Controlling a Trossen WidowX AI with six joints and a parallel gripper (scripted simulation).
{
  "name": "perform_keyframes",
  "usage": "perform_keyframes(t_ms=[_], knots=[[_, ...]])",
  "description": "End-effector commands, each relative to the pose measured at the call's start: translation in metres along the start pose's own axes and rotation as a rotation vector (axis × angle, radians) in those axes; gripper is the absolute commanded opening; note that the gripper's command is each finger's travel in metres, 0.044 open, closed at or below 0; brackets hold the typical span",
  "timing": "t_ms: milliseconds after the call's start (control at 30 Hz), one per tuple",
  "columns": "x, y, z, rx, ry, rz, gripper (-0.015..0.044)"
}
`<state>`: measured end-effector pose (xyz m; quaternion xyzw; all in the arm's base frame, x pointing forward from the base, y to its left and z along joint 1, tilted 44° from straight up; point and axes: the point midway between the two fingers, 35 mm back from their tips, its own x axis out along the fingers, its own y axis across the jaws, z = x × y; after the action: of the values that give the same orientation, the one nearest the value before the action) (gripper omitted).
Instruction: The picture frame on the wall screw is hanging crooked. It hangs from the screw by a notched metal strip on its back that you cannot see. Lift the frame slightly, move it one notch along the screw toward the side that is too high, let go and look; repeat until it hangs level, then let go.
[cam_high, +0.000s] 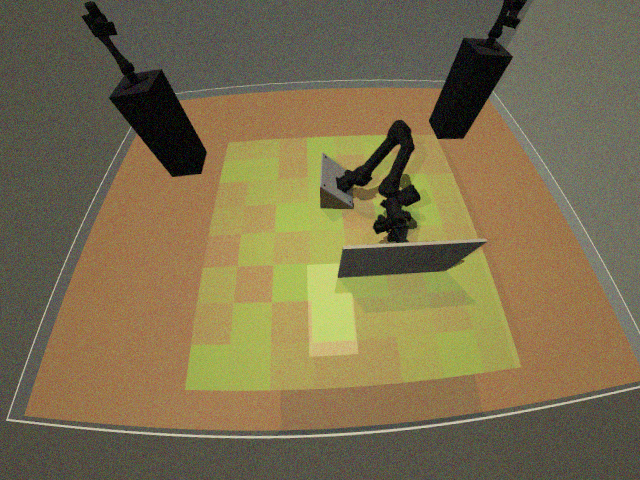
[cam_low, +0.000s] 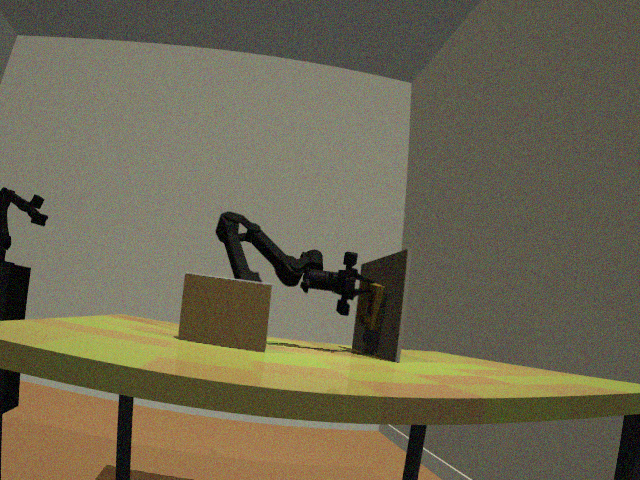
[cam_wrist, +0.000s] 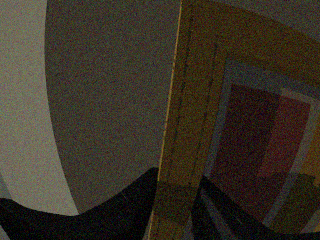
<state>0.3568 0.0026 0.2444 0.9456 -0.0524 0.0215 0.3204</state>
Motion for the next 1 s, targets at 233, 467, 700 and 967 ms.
perform_keyframes(t_ms=[233,467,700,967], knots=[[0.0000,-0.0003,-0.0001,-0.060,0.000,0.000,0.0000],[0.0000,0.0006,-0.0003,-0.105,-0.001,0.000,0.0000],[0.0000,0.0014,-0.0004,-0.141,-0.001,0.000,0.0000],[0.0001,0.0019,-0.0005,-0.178,-0.001,0.000,0.0000]])
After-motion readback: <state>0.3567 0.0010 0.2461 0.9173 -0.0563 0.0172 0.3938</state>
